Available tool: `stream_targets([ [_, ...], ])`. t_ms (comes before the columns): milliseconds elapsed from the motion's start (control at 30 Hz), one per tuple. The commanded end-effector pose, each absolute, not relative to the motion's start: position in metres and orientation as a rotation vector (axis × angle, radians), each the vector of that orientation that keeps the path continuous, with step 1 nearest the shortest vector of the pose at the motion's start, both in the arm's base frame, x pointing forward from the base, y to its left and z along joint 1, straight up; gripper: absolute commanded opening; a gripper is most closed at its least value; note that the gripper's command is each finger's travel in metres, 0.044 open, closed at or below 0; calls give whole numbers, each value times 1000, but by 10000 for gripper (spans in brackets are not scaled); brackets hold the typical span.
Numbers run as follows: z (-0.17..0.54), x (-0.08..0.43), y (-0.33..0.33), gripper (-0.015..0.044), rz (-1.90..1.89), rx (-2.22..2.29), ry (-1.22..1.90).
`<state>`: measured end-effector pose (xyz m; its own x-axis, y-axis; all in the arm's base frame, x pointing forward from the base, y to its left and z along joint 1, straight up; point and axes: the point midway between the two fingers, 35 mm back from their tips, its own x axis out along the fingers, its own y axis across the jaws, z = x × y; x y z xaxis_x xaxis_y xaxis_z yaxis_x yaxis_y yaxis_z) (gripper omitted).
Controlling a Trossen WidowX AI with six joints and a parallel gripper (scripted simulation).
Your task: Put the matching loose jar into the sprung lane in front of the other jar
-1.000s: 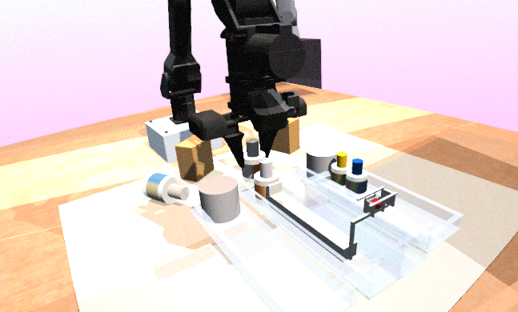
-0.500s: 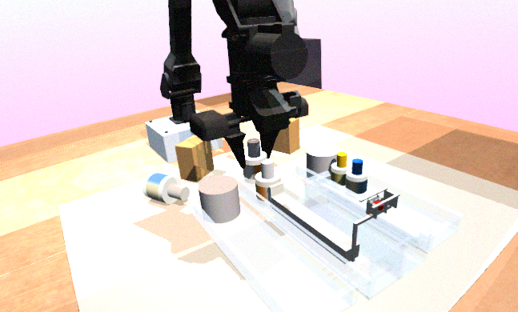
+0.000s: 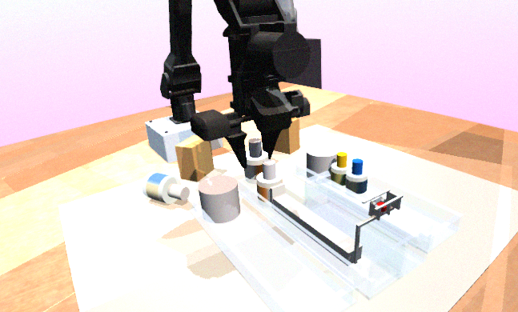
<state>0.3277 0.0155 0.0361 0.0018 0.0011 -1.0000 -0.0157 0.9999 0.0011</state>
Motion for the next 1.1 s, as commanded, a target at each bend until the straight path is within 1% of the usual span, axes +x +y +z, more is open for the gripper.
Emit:
stream_targets([
  [0, 40, 337, 15, 0, 14, -16, 1539],
  [1067, 39, 341, 15, 0, 14, -16, 1539],
])
